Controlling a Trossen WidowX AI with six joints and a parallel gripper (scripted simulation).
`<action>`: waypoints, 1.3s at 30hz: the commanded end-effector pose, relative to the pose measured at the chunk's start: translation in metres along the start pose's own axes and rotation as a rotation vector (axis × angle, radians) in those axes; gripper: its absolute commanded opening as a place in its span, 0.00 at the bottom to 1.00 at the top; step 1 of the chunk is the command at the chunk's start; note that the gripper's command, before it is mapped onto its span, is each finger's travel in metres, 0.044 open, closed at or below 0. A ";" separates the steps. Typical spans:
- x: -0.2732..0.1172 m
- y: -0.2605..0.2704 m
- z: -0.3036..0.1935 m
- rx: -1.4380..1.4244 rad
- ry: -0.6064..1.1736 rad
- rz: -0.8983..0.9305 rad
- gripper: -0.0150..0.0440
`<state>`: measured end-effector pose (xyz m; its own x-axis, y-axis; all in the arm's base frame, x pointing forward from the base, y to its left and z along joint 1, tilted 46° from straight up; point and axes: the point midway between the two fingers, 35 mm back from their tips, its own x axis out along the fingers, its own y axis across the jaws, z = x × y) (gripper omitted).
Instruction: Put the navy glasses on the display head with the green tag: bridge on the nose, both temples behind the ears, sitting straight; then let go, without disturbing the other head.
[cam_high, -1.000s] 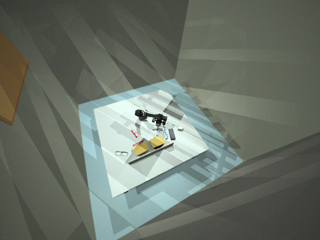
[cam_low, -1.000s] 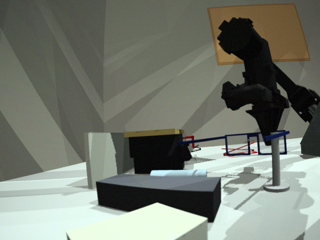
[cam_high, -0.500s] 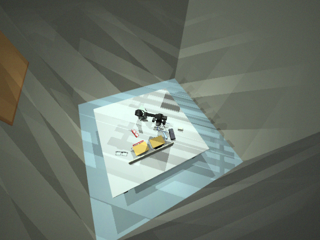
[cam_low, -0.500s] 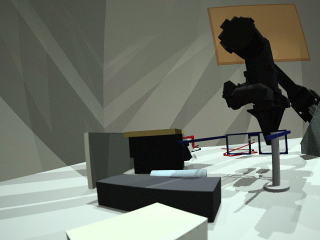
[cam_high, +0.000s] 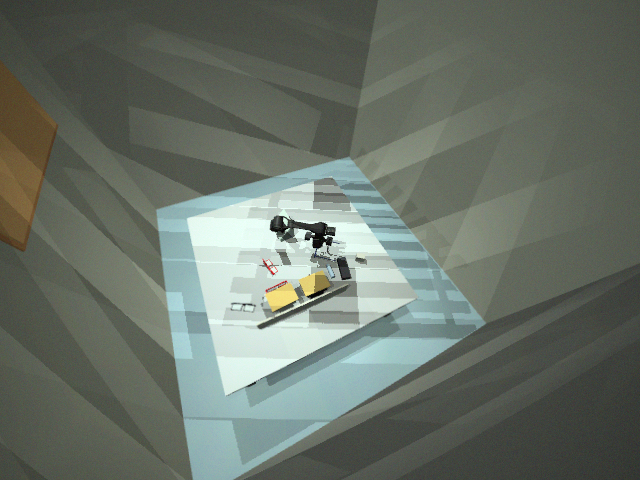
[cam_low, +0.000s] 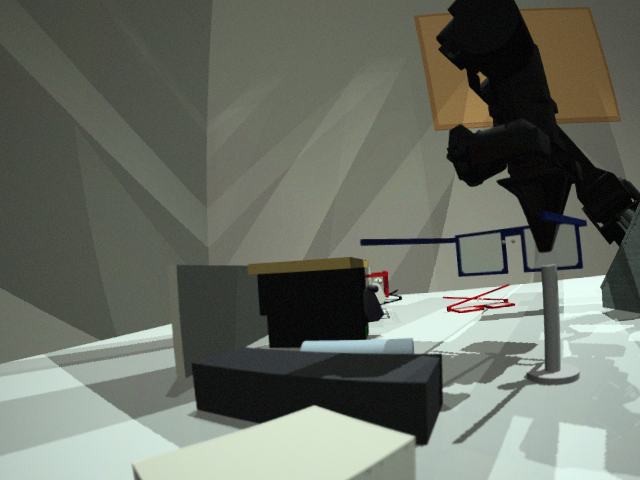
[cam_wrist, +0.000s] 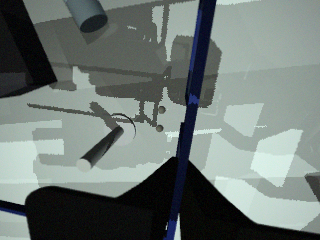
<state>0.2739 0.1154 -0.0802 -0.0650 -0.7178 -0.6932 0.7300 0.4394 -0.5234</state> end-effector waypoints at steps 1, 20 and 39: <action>-0.023 -0.001 -0.001 0.006 0.003 0.011 0.25; -0.029 -0.041 0.042 -0.376 0.002 0.013 0.25; -0.024 -0.107 0.089 -0.916 -0.002 0.006 0.25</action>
<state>0.2618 0.0477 0.0277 -0.0631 -0.7120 -0.6993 -0.0197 0.7014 -0.7125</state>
